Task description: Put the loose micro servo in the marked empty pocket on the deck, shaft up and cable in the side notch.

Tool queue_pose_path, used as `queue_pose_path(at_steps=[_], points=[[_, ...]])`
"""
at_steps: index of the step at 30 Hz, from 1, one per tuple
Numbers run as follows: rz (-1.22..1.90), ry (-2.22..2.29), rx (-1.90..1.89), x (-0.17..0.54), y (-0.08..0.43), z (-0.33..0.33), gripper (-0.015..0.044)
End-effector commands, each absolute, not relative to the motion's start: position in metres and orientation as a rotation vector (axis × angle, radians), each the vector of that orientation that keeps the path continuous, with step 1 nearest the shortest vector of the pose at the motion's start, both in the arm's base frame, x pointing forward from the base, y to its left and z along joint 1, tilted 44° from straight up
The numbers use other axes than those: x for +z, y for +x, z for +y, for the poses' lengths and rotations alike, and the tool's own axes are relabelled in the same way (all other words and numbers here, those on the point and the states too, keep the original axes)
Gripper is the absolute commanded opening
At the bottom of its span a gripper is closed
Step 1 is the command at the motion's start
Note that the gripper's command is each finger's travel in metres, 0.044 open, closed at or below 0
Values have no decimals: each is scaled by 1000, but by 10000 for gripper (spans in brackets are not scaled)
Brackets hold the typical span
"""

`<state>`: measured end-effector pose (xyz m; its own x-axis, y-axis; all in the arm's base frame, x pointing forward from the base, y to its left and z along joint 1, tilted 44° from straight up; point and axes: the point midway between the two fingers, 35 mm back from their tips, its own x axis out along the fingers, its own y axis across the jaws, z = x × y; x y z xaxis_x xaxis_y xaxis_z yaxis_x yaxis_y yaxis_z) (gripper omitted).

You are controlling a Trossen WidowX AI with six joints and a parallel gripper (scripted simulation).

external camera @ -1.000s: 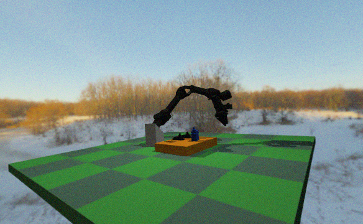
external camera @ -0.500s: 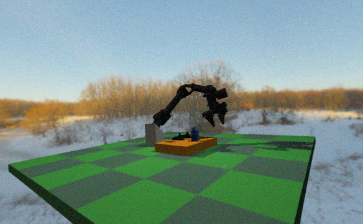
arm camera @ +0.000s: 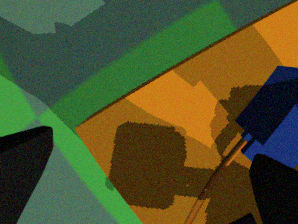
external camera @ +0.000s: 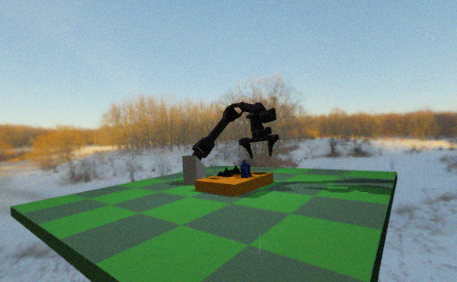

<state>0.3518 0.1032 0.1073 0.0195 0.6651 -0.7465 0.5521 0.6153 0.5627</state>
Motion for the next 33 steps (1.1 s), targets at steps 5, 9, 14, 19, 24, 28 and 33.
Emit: queue_pose_path(at_steps=[5, 9, 14, 19, 24, 28, 33], points=[[1778, 1213, -146, 80, 333, 66, 440], [1828, 1300, -262, 73, 324, 51, 440], [1858, 1355, -335, 68, 318, 42, 440], [1858, 1355, -335, 68, 318, 42, 440], [1858, 1355, -335, 63, 317, 47, 440], [1858, 1355, -334, 51, 315, 59, 440], [1858, 1355, -334, 50, 315, 60, 440]])
